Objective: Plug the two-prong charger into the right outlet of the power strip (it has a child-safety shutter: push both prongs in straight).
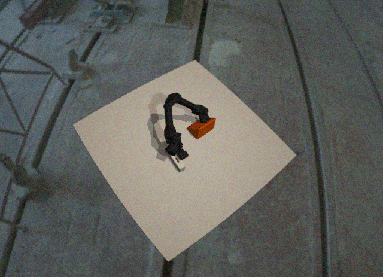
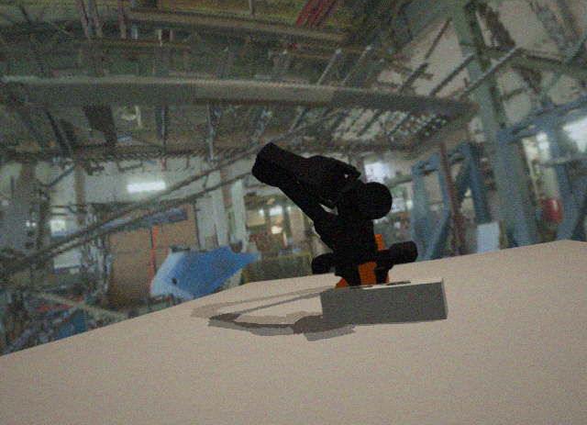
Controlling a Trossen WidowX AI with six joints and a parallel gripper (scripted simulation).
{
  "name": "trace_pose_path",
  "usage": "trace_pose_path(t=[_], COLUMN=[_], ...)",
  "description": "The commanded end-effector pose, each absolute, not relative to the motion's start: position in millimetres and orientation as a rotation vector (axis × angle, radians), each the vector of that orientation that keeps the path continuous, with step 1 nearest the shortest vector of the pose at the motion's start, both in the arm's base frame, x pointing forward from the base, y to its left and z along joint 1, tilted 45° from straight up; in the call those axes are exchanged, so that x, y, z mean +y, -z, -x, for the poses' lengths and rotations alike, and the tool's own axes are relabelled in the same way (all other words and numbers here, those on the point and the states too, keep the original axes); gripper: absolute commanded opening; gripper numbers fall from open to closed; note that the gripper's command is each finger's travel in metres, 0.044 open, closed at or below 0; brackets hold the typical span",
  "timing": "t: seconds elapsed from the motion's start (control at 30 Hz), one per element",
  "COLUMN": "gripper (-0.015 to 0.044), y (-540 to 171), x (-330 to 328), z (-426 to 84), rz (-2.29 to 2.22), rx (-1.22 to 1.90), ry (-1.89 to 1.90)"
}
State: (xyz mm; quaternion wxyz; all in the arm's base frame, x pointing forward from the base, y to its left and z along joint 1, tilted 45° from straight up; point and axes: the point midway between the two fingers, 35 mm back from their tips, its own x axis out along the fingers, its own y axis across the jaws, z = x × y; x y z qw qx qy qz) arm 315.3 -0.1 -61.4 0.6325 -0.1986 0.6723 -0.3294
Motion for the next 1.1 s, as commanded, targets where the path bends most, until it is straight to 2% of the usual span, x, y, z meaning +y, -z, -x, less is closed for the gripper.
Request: trace_pose_path(t=[0.0,1.07], gripper=[0.0000,0.0000], y=[56.1,58.6], x=[2.3,0.1], z=[-323.2,-323.2], rz=[0.454,0.454], rx=[1.500,1.499], ry=[0.751,0.751])
